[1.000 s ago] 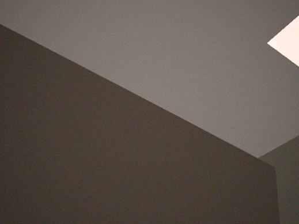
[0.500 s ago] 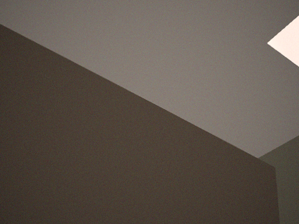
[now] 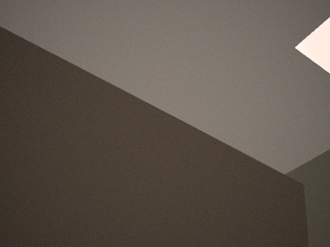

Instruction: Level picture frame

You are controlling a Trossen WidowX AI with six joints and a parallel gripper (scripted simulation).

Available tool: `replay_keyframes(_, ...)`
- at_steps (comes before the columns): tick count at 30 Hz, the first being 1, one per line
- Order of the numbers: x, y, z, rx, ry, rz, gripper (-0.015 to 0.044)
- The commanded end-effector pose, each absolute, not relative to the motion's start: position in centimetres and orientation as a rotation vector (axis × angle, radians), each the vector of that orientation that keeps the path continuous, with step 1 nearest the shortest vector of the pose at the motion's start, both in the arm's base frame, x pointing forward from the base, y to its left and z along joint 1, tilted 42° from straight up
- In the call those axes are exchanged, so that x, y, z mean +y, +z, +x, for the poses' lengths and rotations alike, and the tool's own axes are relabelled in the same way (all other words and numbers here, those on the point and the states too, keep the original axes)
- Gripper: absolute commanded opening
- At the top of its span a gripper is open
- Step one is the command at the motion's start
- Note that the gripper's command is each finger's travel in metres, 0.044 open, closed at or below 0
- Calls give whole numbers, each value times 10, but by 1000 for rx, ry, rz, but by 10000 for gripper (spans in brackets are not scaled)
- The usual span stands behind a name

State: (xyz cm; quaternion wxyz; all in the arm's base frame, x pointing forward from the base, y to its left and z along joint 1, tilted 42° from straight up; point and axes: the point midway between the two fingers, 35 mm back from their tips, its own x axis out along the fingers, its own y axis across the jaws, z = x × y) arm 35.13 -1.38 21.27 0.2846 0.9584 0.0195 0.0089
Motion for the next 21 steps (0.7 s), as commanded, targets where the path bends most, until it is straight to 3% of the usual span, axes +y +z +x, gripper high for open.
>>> replay_keyframes(1, -14, 215, 360, 45, 30, 2561, 260)
replay_keyframes(21, -13, 214, 369, 45, 30, 2561, 260)
